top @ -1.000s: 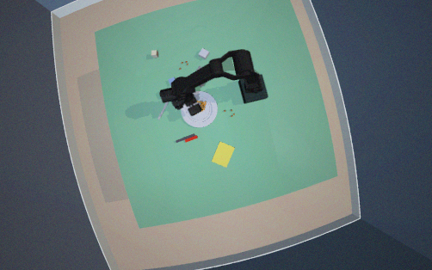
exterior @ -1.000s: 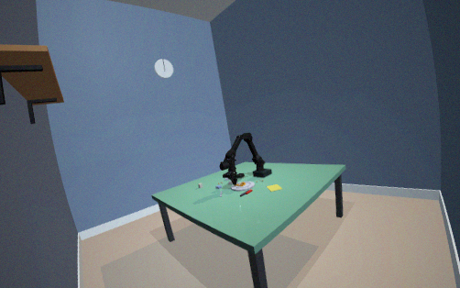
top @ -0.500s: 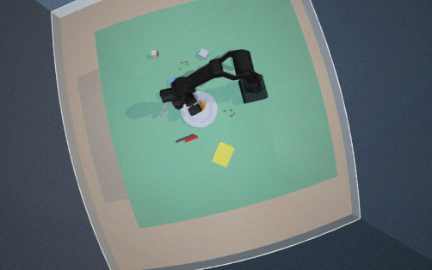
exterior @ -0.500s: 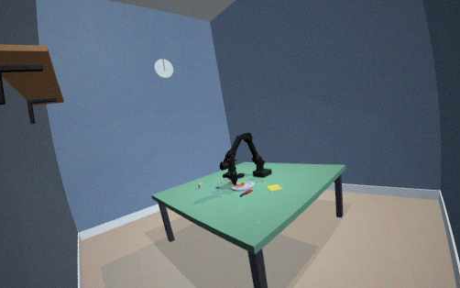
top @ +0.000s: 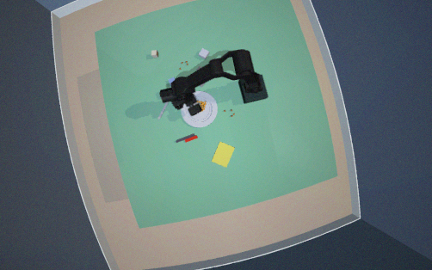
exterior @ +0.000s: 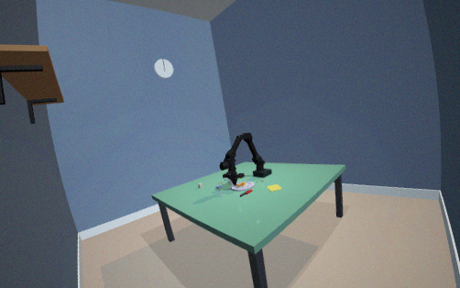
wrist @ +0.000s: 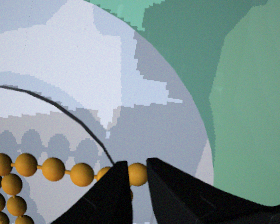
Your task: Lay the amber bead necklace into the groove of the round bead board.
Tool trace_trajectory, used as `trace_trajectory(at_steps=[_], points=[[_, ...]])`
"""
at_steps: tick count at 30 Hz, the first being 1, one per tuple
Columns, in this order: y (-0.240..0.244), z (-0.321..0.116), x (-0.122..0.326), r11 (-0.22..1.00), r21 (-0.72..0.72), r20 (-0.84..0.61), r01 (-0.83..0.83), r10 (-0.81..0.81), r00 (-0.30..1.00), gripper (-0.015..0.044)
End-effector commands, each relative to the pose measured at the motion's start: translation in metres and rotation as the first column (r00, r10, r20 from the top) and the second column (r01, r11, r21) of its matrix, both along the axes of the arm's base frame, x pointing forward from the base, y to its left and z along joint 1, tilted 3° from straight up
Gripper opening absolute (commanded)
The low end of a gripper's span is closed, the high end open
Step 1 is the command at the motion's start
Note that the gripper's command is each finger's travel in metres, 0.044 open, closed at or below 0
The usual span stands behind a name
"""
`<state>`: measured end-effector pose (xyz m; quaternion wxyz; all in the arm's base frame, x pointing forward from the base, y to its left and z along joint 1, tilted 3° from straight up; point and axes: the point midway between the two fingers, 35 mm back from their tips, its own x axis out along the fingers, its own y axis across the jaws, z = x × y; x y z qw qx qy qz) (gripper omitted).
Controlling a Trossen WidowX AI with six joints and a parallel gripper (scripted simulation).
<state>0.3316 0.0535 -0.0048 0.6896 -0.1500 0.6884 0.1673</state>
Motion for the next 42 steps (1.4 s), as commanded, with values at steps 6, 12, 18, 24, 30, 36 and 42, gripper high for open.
trace_trajectory(at_steps=[6,12,18,24,30,36,42], points=[[-0.0001,-0.0035,-0.0032,1.0,-0.001,-0.013,-0.006,0.006,1.0,0.0],[-0.0001,-0.0035,-0.0032,1.0,-0.001,-0.013,-0.006,0.006,1.0,0.0],[-0.0001,-0.0035,-0.0032,1.0,-0.001,-0.013,-0.006,0.006,1.0,0.0],[-0.0001,-0.0035,-0.0032,1.0,-0.001,-0.013,-0.006,0.006,1.0,0.0],[0.0,-0.0008,-0.0006,1.0,0.0,-0.003,0.0,0.0,1.0,0.0026],[0.0,-0.0008,-0.0006,1.0,0.0,-0.003,0.0,0.0,1.0,0.0184],[0.0,-0.0003,-0.0007,1.0,0.0,-0.003,-0.001,0.001,1.0,0.0341]])
